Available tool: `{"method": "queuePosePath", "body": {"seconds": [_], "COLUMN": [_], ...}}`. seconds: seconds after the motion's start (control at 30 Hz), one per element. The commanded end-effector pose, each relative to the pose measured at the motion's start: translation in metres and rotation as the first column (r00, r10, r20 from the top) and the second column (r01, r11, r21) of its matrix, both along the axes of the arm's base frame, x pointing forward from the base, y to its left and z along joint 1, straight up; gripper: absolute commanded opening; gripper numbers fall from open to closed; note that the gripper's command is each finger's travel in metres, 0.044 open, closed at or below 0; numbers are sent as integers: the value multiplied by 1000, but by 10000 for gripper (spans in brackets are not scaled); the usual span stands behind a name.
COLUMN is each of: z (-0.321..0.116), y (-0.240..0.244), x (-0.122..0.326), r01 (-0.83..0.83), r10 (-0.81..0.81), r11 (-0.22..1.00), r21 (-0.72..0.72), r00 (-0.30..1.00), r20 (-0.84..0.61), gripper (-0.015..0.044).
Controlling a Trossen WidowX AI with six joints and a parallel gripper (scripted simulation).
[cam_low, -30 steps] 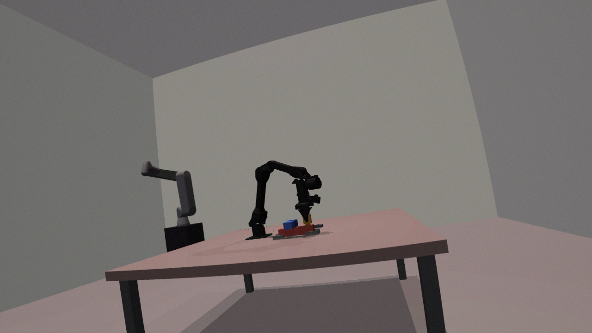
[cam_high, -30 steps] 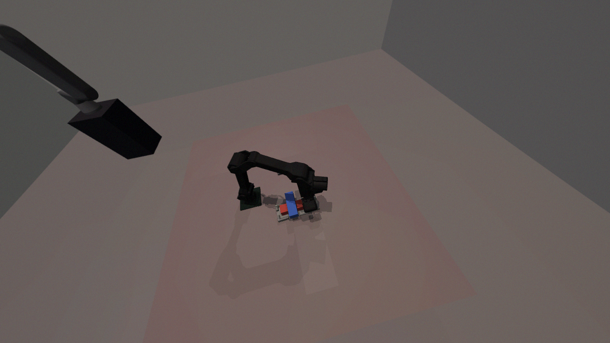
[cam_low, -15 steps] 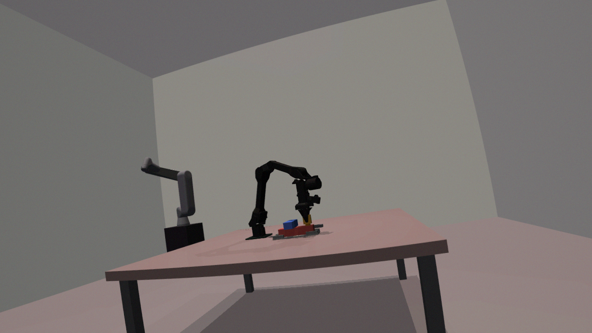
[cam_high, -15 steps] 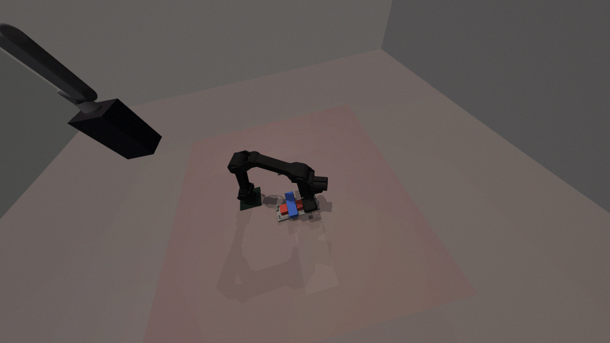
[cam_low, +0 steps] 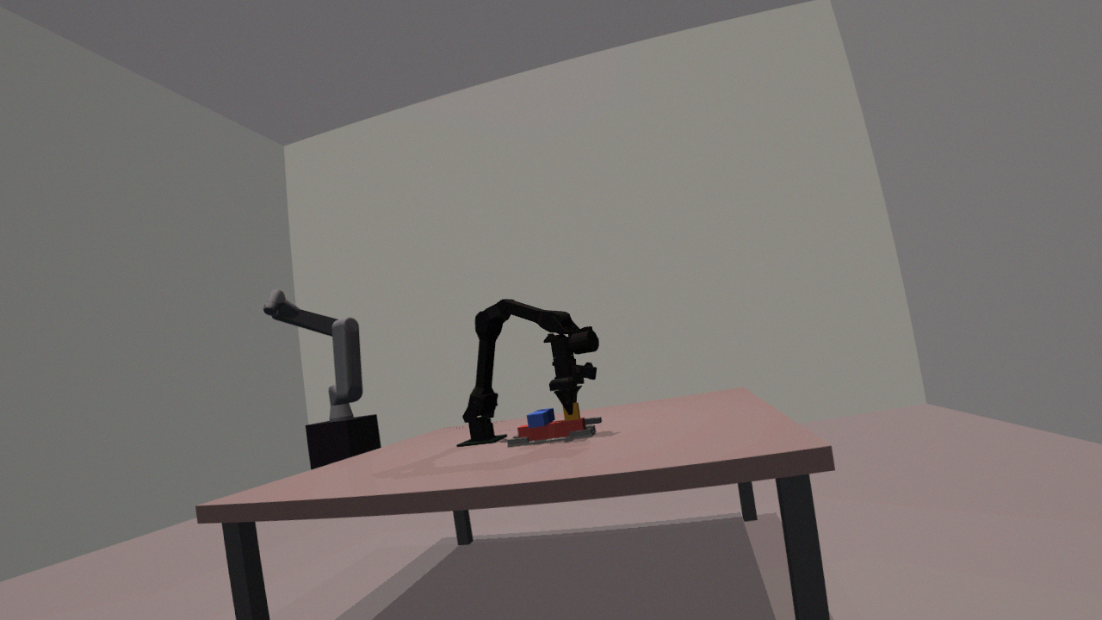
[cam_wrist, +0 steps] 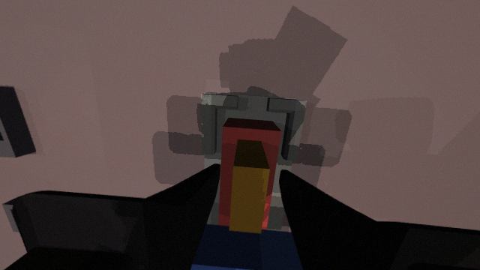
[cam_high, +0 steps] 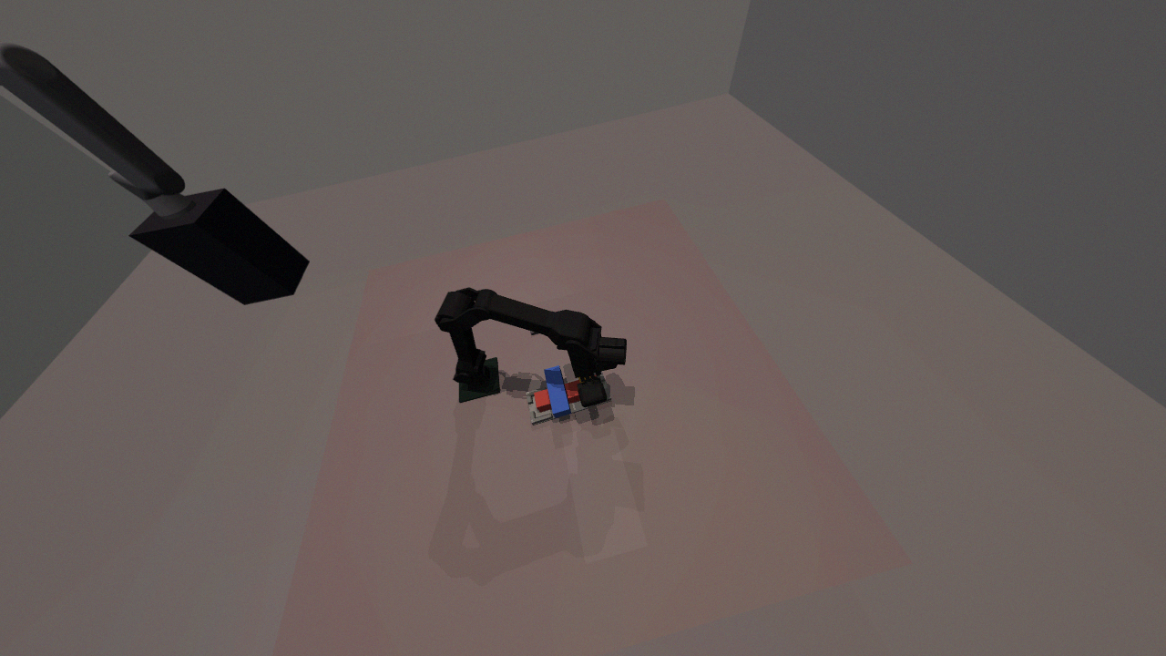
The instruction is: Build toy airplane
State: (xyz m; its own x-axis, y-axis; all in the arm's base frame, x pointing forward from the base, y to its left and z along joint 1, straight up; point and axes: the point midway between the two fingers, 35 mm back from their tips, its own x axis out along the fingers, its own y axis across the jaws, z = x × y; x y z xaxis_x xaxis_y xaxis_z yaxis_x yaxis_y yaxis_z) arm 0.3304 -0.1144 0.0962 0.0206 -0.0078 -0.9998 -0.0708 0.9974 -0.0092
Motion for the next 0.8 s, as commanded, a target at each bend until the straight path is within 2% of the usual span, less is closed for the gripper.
{"method": "queuePosePath", "body": {"seconds": [0.0,0.2,0.47,0.77], "z": [0,7,89,91], "y": [0,0,1,0], "x": [0,1,-1,1], "r01": [0,-1,-6,-6], "r10": [0,1,6,6], "r11": [1000,1000,1000,1000], "r21": [-1,-1,-3,-3], "r00": [1000,1000,1000,1000], "r20": [0,0,-1,-1], "gripper": [260,260,260,260]}}
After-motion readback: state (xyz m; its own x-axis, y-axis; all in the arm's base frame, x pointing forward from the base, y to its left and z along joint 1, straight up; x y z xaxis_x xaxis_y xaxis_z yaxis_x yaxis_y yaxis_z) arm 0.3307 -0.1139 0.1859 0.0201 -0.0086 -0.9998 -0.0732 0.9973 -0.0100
